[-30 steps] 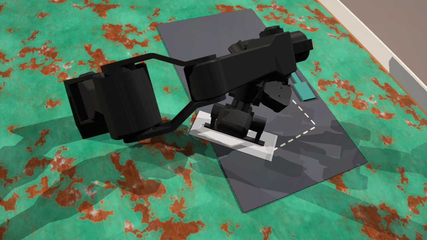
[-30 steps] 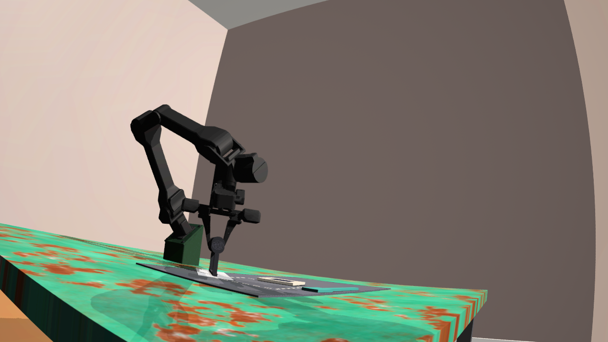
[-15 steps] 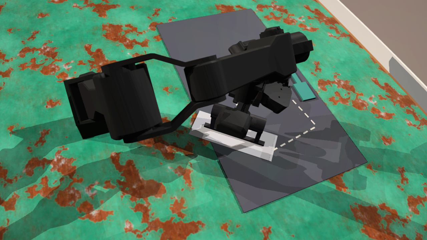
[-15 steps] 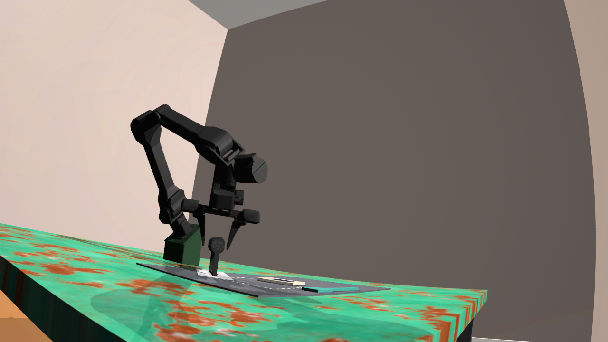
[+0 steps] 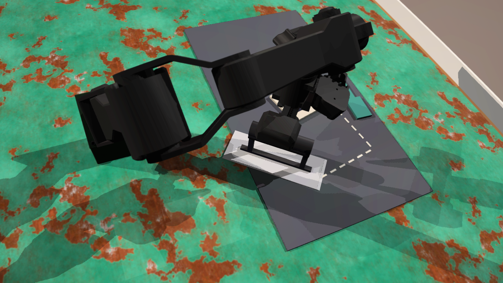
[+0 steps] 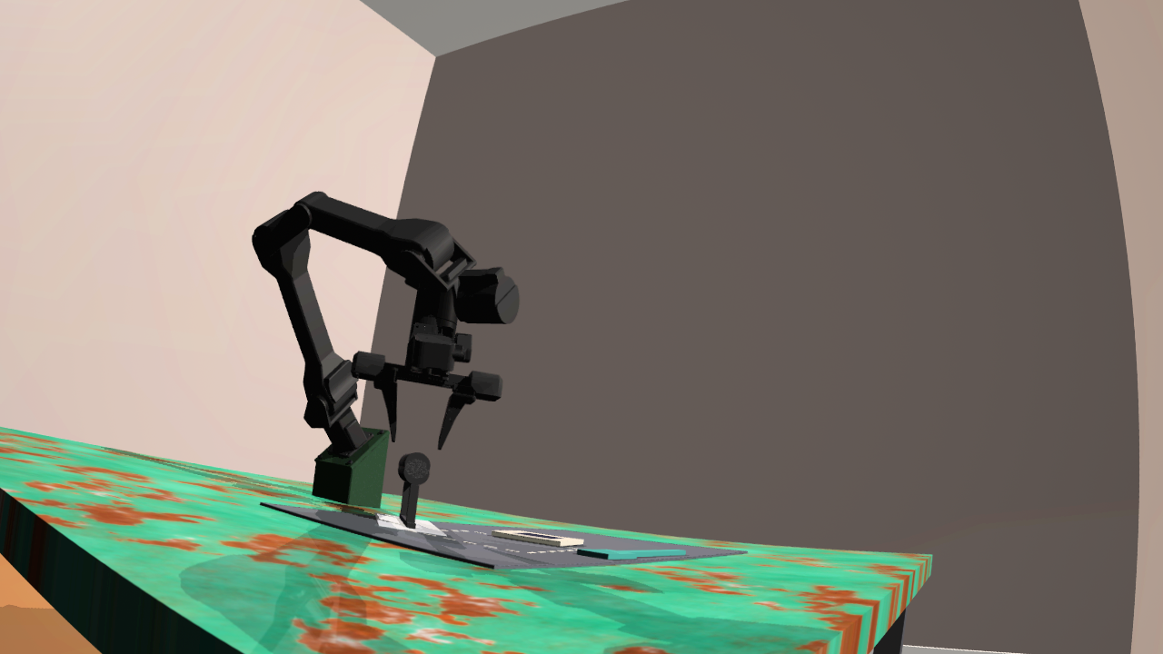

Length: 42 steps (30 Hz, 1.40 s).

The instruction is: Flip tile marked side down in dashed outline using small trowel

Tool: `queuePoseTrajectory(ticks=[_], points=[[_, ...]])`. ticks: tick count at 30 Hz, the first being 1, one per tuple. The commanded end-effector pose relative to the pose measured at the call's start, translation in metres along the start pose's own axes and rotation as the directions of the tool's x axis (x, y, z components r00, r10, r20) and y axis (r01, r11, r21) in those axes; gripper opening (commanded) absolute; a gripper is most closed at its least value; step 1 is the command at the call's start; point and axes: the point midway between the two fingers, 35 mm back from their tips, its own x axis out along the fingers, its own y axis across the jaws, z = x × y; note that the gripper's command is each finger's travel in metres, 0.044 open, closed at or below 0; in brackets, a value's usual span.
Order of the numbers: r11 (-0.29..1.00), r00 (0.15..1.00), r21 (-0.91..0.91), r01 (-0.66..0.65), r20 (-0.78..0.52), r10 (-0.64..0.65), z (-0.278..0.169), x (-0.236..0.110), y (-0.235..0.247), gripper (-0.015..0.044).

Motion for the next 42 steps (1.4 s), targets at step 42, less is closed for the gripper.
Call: queuePoseTrajectory(ticks=[42], points=[[0.999, 1.0, -0.044, 0.001, -0.002, -0.001, 0.0, 0.035, -0.001, 0.0145]])
